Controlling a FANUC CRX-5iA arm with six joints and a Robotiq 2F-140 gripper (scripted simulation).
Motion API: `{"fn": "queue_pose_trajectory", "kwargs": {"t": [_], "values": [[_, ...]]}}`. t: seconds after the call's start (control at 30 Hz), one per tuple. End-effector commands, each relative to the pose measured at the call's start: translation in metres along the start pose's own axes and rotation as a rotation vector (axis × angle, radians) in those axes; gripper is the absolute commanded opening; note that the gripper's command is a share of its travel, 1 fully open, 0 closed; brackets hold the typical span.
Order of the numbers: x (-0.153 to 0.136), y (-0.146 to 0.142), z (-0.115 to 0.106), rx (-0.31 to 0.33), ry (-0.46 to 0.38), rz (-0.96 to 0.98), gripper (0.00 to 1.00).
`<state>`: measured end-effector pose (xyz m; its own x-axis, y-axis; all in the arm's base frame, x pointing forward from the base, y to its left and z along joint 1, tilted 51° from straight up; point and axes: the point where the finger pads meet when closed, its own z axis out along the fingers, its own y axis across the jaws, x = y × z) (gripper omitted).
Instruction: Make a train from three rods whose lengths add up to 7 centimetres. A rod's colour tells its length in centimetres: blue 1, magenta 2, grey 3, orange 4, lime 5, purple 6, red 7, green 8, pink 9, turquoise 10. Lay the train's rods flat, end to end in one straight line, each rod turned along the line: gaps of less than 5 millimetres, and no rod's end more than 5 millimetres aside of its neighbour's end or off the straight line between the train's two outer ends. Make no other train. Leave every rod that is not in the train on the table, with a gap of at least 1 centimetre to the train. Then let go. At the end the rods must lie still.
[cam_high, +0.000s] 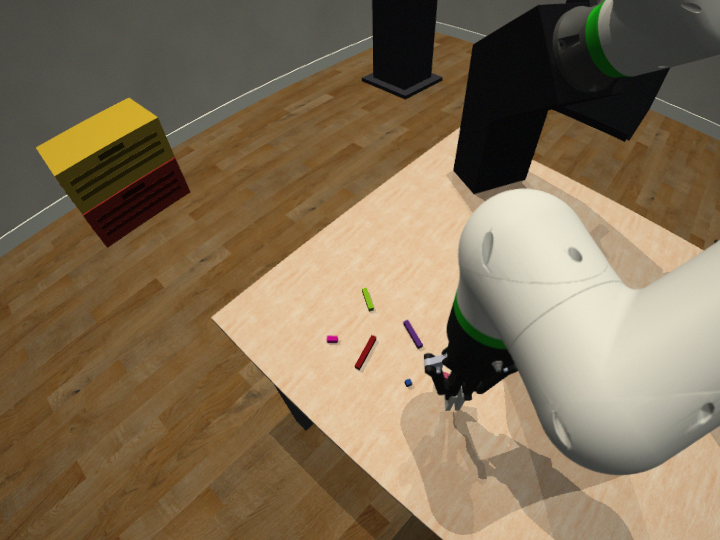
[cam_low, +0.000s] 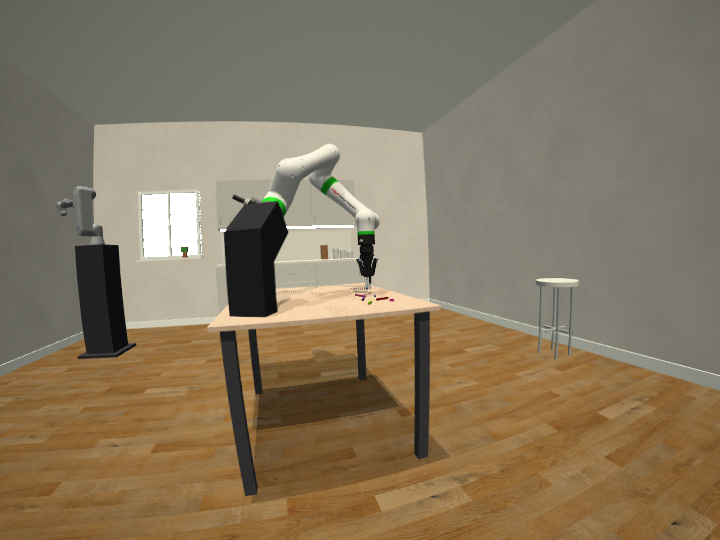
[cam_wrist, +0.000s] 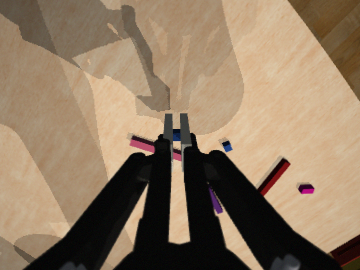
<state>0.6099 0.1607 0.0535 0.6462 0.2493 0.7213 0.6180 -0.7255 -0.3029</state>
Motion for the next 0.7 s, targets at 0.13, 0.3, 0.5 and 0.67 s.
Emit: {"fn": "queue_pose_trajectory", "kwargs": {"t": [0.13, 0.3, 0.5, 0.67], "values": [[0.000, 0.000, -0.055, 0.000, 0.000, 0.000, 0.03], [0.000, 0.000, -0.066, 0.000, 0.000, 0.000, 0.03], [0.000, 0.000, -0.066, 0.000, 0.000, 0.000, 0.03], [-0.001, 0.003, -0.066, 0.000, 0.000, -0.021, 0.03]]}}
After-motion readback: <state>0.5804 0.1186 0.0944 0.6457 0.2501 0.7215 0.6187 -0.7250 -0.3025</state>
